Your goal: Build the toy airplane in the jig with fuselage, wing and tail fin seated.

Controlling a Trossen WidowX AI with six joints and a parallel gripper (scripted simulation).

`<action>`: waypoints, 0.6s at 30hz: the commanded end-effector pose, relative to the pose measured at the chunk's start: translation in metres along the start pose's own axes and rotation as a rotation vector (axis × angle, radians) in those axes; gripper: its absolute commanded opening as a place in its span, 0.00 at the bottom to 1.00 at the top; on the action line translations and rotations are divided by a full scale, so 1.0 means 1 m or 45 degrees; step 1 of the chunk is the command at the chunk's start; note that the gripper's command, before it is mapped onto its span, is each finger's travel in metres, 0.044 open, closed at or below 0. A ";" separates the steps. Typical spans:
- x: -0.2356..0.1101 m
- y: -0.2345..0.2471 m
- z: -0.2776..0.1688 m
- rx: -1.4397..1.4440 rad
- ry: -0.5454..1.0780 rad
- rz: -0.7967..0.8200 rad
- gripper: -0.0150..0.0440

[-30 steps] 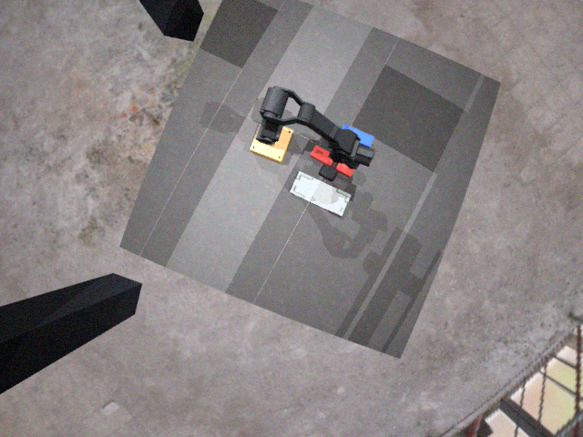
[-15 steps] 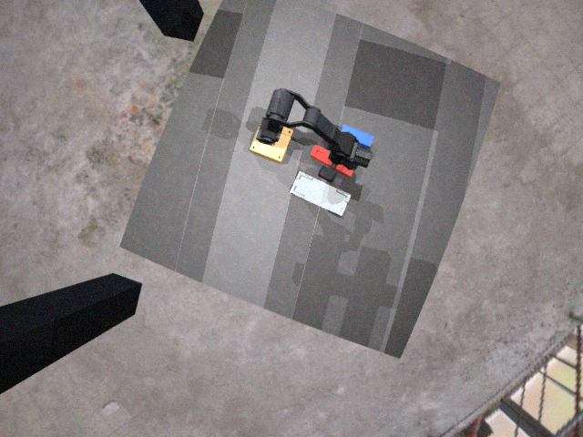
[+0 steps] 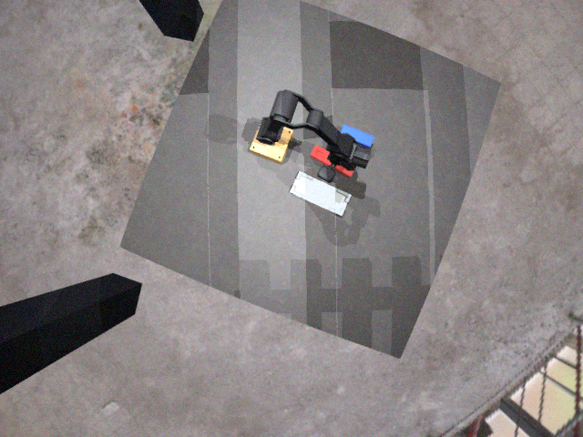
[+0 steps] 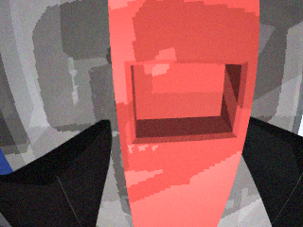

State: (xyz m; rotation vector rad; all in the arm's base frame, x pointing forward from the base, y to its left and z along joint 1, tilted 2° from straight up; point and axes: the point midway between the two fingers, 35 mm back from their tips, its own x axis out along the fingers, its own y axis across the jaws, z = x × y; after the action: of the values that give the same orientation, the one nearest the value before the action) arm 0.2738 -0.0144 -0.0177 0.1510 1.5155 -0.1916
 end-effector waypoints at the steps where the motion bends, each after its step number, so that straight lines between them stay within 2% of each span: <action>1: 0.002 0.001 -0.001 -0.005 0.010 0.006 0.64; 2: 0.002 0.001 -0.001 -0.005 0.010 0.006 0.60; 9: 0.002 0.001 -0.001 -0.005 0.010 0.006 0.52; 15: -0.007 0.001 0.001 -0.005 0.009 0.006 0.25; 18: -0.016 0.001 0.003 -0.005 0.009 0.006 0.25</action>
State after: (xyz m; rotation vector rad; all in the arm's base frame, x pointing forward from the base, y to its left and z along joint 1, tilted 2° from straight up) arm 0.2711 -0.0137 -0.0127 0.1517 1.5426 -0.1900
